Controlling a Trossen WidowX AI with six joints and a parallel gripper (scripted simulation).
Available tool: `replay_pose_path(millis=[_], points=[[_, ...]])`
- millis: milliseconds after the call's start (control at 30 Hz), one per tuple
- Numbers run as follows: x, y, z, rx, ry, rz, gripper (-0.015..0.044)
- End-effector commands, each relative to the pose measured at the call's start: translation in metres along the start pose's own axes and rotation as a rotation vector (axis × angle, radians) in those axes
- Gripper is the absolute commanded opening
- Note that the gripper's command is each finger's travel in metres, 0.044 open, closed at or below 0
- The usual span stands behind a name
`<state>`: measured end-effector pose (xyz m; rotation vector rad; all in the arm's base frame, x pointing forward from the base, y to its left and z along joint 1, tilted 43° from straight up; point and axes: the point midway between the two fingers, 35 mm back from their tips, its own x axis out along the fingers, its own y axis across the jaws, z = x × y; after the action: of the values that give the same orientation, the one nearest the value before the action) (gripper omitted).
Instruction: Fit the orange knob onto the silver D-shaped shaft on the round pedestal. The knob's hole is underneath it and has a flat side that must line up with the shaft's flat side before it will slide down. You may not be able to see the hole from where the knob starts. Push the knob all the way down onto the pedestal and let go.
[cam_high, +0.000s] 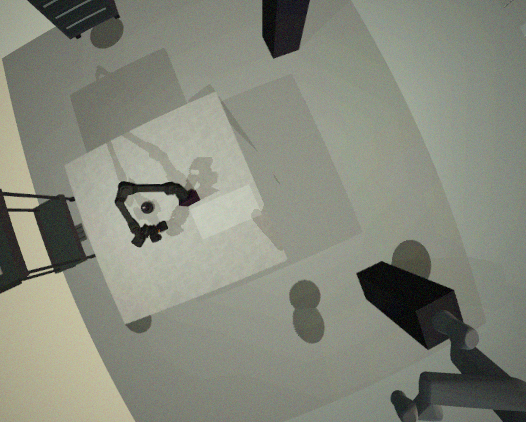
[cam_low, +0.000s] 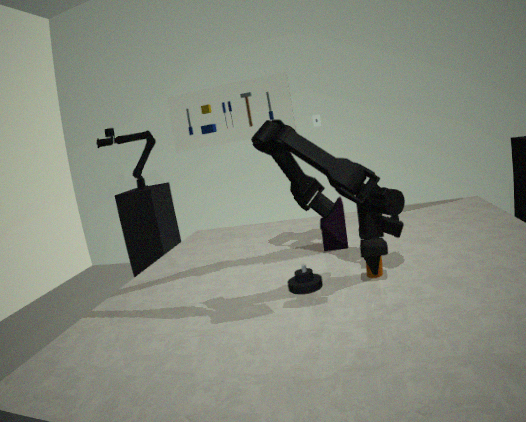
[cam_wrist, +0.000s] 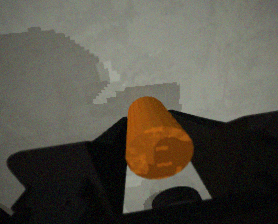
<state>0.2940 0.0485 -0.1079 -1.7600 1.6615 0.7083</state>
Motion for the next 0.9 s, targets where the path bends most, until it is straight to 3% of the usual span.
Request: replay_pose_path(millis=[0,867], points=[[-0.005,0.000,0.003,0.006,-0.006,-0.022,0.0006],[-0.078,-0.006,0.013,0.002,-0.017,-0.018,0.0000]])
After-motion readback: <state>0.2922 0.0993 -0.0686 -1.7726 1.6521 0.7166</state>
